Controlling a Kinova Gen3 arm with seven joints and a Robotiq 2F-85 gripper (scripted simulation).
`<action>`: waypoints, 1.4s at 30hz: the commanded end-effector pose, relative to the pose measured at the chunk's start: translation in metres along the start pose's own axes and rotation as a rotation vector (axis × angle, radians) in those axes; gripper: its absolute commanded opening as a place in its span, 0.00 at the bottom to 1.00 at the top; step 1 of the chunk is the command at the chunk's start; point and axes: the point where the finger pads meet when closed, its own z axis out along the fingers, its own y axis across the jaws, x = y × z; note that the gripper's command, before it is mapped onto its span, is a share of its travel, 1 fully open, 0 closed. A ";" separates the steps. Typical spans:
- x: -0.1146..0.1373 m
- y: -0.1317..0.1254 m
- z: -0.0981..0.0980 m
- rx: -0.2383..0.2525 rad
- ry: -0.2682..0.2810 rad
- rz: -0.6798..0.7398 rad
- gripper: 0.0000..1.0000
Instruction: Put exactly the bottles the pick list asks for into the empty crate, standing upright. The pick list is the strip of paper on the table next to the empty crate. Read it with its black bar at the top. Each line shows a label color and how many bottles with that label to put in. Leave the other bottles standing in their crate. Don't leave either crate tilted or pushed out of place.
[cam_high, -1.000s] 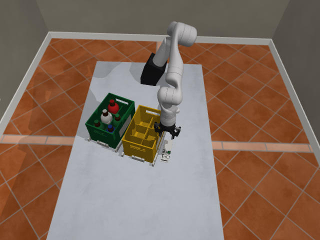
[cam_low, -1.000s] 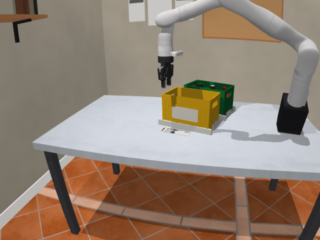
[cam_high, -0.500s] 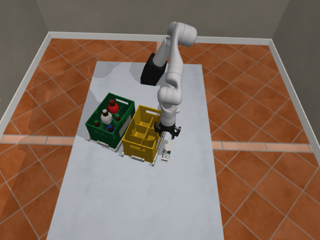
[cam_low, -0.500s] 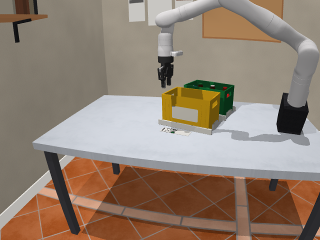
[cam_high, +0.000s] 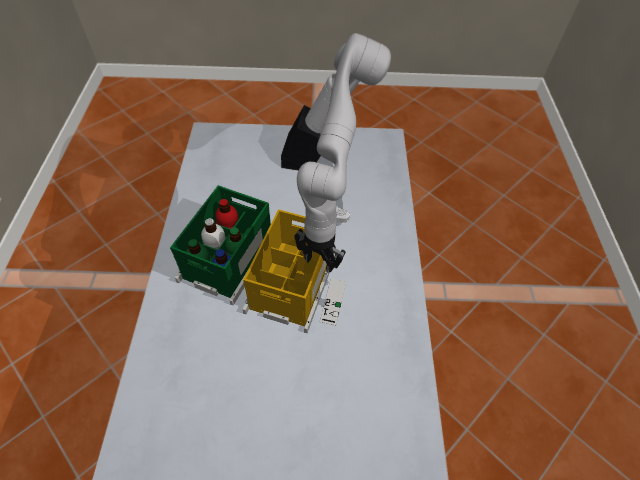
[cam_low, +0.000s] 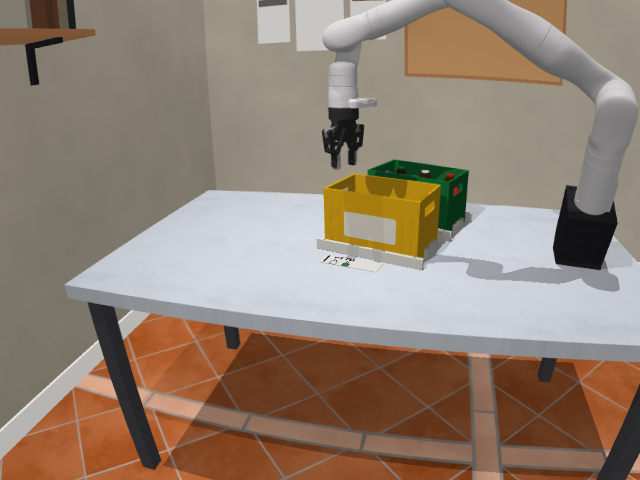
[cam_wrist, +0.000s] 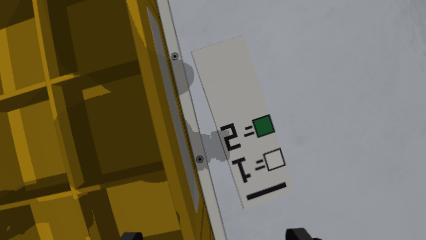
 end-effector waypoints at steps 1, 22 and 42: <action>0.000 -0.015 -0.004 -0.001 -0.004 0.101 0.67; 0.002 -0.108 -0.022 -0.002 -0.004 0.734 0.67; 0.004 -0.196 -0.039 -0.003 -0.004 1.334 0.67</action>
